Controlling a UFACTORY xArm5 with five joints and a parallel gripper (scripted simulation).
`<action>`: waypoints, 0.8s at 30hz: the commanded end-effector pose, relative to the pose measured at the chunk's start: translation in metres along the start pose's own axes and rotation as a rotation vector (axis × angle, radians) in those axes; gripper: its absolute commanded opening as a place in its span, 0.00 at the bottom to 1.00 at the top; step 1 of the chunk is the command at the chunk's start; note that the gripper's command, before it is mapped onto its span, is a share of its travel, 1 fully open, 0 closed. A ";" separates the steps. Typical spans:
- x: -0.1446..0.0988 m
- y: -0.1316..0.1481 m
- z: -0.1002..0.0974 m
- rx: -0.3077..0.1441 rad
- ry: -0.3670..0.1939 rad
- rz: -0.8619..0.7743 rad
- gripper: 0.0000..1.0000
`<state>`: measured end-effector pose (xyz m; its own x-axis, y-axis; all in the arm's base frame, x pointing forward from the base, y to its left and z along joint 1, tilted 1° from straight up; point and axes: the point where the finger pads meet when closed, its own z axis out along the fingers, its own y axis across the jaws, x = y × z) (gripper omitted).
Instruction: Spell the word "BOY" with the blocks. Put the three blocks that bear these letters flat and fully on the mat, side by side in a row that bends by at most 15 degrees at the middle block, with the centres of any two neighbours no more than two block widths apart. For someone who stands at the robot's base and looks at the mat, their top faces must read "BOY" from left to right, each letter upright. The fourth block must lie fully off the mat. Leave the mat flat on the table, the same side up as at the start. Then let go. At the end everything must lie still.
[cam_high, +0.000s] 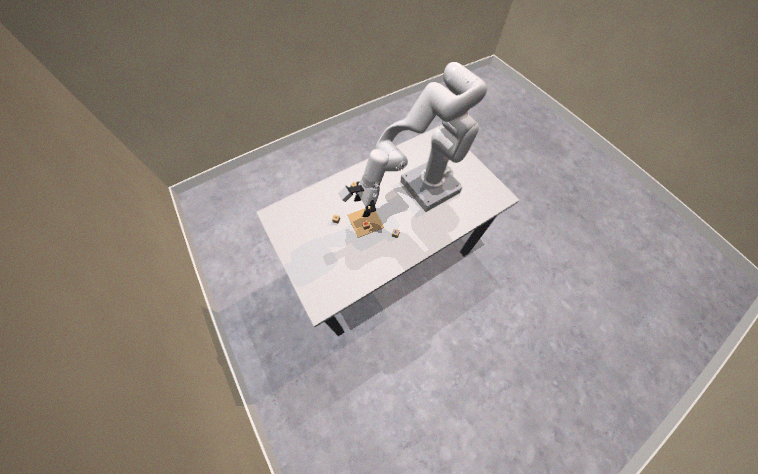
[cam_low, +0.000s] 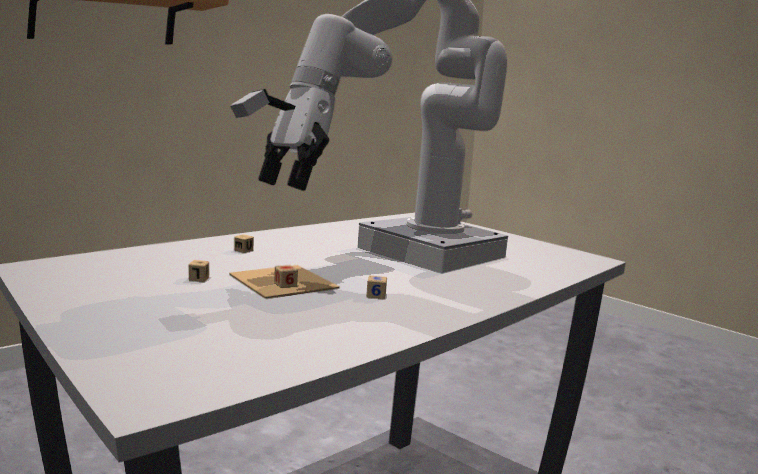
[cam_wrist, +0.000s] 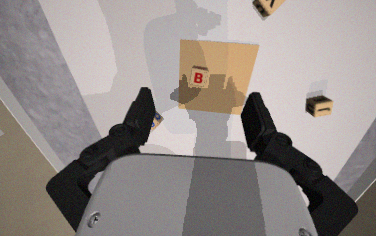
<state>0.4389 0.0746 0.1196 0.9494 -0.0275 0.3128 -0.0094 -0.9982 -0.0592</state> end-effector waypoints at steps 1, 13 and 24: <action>-0.007 -0.015 0.018 0.032 0.088 0.008 1.00; -0.033 -0.036 0.034 0.091 0.199 0.021 1.00; -0.061 -0.051 0.035 0.154 0.293 0.034 1.00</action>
<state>0.4022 0.1222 0.0730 0.8478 -0.0807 0.5241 0.0172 -0.9837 -0.1792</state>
